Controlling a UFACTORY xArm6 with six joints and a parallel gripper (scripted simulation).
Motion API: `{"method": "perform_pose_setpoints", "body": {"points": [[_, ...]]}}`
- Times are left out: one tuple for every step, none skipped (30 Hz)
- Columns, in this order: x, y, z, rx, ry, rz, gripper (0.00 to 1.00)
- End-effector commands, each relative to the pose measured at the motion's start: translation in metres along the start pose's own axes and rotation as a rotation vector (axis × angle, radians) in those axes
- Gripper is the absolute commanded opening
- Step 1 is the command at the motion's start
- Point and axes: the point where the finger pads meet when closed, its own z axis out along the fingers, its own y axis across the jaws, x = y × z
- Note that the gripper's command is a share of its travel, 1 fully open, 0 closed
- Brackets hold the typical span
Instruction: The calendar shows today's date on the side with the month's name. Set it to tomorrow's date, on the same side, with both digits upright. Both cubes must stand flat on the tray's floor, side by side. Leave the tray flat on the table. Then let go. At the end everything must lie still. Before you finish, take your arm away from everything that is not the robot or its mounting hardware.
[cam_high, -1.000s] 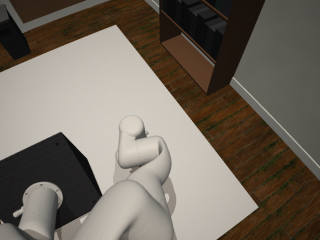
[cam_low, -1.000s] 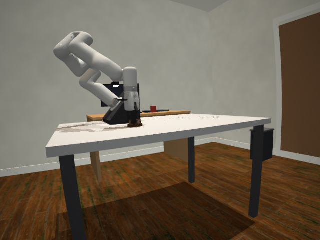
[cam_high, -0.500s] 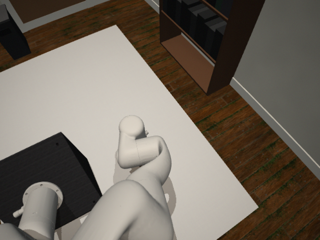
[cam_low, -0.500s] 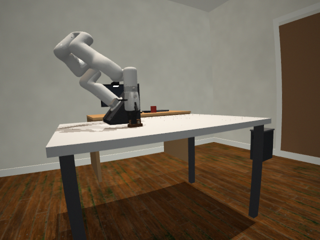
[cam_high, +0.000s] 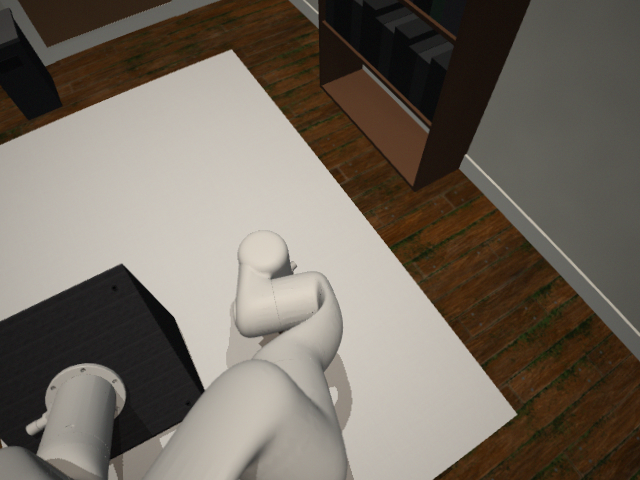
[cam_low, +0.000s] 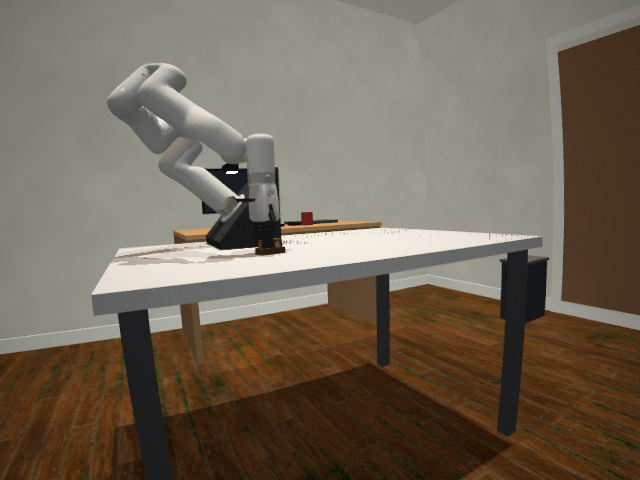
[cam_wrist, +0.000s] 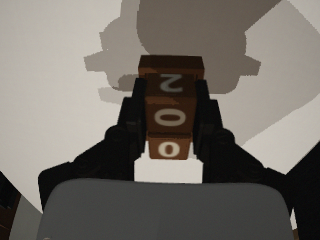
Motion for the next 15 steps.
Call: {"method": "perform_pose_setpoints", "body": {"points": [[0.000,-0.001,-0.002,0.003,-0.001,0.001,0.27],[0.000,-0.001,-0.004,0.003,-0.001,0.001,0.27],[0.000,-0.001,-0.007,0.003,-0.001,0.001,0.27],[0.000,-0.001,-0.007,0.003,-0.001,0.001,0.27],[0.000,-0.001,-0.007,0.003,-0.001,0.001,0.27],[0.000,-0.001,-0.010,0.003,-0.001,0.001,0.27],[0.000,-0.001,-0.015,0.003,-0.001,0.001,0.27],[0.000,-0.001,-0.020,0.003,-0.001,0.001,0.27],[0.000,-0.001,-0.026,0.003,-0.001,0.001,0.27],[0.000,-0.001,-0.033,0.003,-0.001,0.001,0.27],[0.000,-0.001,-0.041,0.003,-0.001,0.001,0.27],[0.000,-0.001,-0.048,0.003,-0.001,0.001,0.27],[0.000,-0.001,-0.056,0.003,-0.001,0.001,0.27],[0.000,-0.001,-0.063,0.003,-0.001,0.001,0.27],[0.000,-0.001,-0.071,0.003,-0.001,0.001,0.27]]}}
